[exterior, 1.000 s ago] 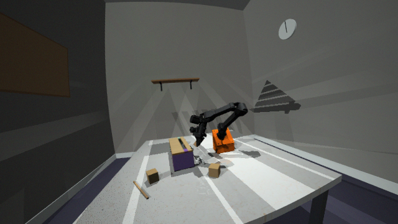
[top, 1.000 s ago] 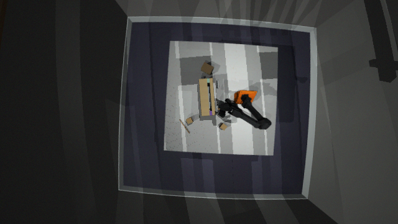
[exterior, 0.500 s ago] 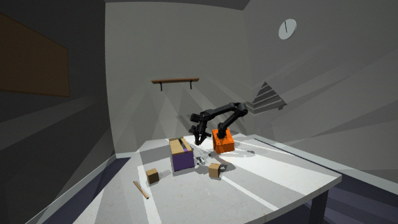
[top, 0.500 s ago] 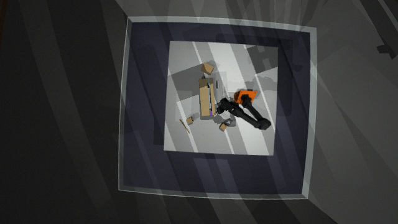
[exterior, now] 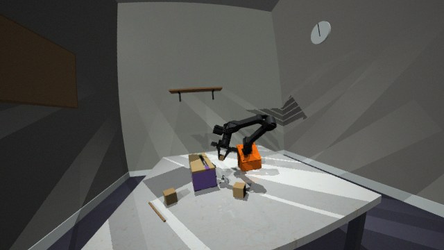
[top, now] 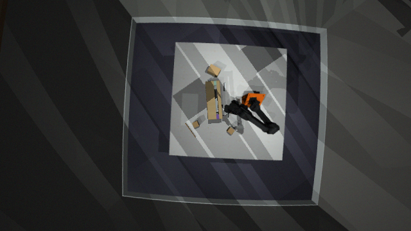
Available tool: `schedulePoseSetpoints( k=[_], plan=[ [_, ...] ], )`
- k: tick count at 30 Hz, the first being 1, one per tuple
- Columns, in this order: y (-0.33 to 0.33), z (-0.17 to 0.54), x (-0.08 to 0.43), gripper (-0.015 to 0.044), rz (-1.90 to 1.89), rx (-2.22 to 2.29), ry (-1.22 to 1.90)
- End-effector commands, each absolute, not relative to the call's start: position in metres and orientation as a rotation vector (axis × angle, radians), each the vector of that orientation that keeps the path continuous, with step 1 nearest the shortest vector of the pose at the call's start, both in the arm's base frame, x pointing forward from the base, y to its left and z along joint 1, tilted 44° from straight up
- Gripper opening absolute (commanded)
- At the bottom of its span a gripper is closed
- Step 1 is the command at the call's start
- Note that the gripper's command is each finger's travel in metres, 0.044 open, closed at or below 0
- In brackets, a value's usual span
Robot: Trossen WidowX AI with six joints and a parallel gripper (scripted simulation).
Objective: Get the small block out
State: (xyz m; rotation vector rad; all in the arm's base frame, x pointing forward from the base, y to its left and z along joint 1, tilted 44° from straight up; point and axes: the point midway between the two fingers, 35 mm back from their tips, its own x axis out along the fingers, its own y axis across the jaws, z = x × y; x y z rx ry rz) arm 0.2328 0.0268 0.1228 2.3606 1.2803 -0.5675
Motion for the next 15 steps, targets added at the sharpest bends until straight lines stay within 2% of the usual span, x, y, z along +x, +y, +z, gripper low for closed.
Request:
schedulePoseSetpoints(
  k=[1,15],
  plan=[
    [0.0242,0.1275,0.2327,0.0,-0.675,2.507,1.275],
    [0.0168,0.1352,0.2286,0.0,-1.117,2.971,1.221]
  ],
)
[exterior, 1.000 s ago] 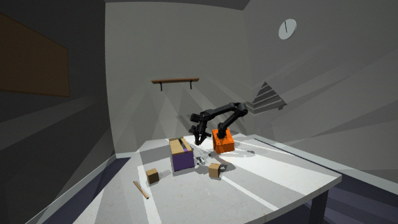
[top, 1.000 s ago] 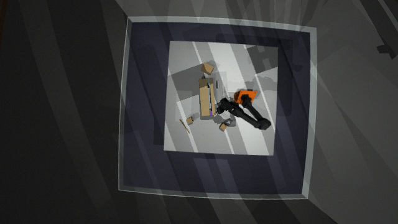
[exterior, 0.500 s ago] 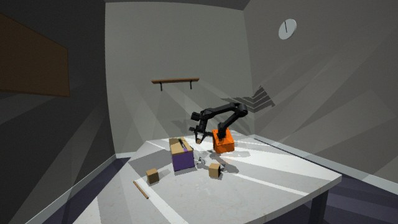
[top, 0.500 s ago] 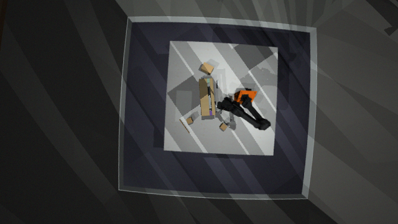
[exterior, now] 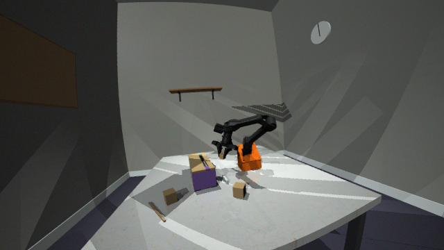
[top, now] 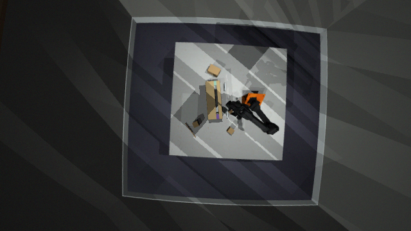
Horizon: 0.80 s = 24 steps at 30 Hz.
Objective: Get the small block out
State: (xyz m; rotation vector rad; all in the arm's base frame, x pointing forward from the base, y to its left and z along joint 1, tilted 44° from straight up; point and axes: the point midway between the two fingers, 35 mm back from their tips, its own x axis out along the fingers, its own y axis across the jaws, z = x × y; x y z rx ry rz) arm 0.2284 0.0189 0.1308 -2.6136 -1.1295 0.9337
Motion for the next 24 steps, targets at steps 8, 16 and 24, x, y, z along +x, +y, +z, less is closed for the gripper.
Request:
schedulePoseSetpoints(
  k=[8,16,24],
  plan=[
    [0.0145,0.1378,0.2274,0.0,0.973,-2.371,-0.905],
    [0.0145,0.1378,0.2274,0.0,0.973,-2.371,-0.905],
    [0.0145,0.1378,0.2274,0.0,0.973,-2.371,-0.905]
  ],
)
